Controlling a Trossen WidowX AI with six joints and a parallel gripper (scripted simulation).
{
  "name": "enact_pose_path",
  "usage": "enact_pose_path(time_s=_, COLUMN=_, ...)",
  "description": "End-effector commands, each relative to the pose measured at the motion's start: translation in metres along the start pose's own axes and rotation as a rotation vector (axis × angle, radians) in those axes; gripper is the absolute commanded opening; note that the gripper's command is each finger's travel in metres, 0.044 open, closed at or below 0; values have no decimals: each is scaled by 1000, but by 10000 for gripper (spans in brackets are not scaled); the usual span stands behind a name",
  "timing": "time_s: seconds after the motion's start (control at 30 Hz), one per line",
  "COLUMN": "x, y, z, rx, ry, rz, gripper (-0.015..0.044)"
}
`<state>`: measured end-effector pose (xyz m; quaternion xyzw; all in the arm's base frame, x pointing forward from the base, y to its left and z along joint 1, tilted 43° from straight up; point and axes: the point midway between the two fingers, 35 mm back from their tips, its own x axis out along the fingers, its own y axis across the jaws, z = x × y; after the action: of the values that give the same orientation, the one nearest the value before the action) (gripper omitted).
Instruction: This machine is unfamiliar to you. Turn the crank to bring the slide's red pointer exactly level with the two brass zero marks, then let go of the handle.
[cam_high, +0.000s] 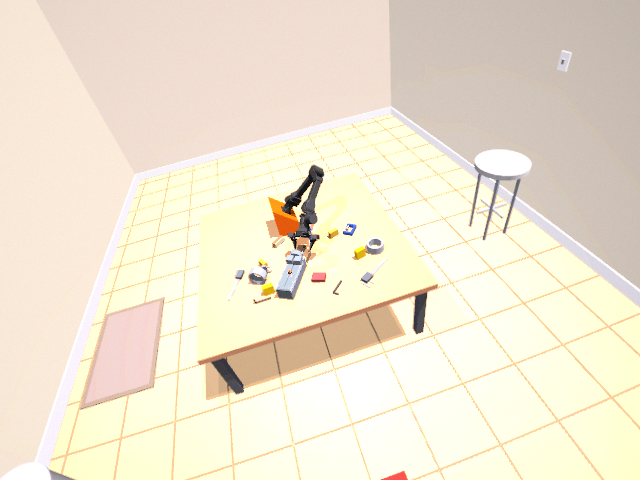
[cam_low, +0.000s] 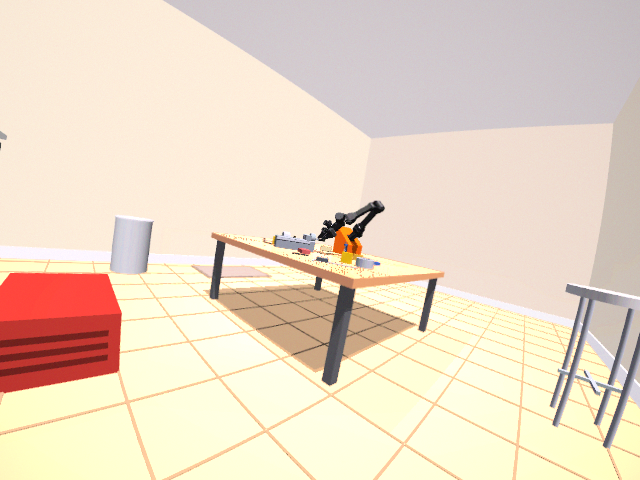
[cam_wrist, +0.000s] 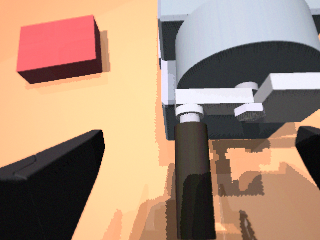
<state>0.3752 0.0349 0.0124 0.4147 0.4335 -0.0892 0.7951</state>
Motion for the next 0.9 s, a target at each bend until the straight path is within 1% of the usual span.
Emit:
enact_pose_path(time_s=0.0, x=-12, y=3, z=11, rx=-5, ry=-4, rz=9, gripper=440)
enact_pose_path(time_s=0.1, x=-20, y=3, z=22, rx=-5, ry=-4, rz=6, gripper=440)
enact_pose_path(time_s=0.33, x=-66, y=1, z=68, rx=-2, ry=-6, rz=0, gripper=440)
enact_pose_path(time_s=0.4, x=-71, y=0, z=72, rx=-1, ry=-6, rz=0, gripper=440)
enact_pose_path(time_s=0.5, x=-66, y=0, z=78, rx=-18, ry=-2, rz=9, gripper=440)
enact_pose_path(time_s=0.87, x=-28, y=-14, z=122, rx=-139, ry=22, rz=85, gripper=440)
